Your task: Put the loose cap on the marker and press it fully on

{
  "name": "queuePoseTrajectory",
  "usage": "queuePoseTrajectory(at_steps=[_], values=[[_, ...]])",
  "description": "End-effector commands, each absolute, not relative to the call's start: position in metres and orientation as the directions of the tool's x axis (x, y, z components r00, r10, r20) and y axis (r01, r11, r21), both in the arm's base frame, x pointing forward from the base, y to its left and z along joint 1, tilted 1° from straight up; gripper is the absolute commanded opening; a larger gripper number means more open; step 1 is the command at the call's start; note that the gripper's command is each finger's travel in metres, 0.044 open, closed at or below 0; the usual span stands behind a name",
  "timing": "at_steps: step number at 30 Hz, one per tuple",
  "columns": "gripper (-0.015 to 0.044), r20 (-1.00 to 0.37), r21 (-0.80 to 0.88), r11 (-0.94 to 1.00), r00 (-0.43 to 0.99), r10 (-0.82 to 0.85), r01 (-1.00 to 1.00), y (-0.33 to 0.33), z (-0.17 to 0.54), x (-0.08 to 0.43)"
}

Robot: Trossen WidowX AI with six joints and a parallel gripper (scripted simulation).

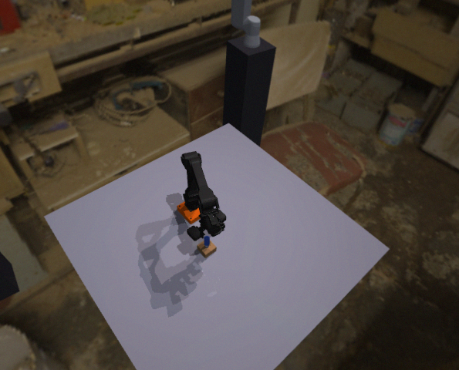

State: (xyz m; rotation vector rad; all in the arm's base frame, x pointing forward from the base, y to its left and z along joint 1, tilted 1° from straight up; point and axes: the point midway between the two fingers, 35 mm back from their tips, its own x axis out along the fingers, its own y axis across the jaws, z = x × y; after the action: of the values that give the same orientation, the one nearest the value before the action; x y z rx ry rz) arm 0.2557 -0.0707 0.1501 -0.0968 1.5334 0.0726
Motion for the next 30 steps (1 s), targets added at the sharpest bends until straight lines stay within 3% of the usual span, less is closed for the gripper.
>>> queuePoseTrajectory(at_steps=[1, 8, 30], values=[[0.0178, -0.999, -0.018, 0.995, 0.037, -0.014, -0.098, -0.071, 0.149, 0.256], [0.0, -0.999, -0.018, 0.995, 0.037, -0.014, -0.098, -0.071, 0.149, 0.256], [0.0, -0.999, -0.018, 0.995, 0.037, -0.014, -0.098, -0.071, 0.131, 0.256]])
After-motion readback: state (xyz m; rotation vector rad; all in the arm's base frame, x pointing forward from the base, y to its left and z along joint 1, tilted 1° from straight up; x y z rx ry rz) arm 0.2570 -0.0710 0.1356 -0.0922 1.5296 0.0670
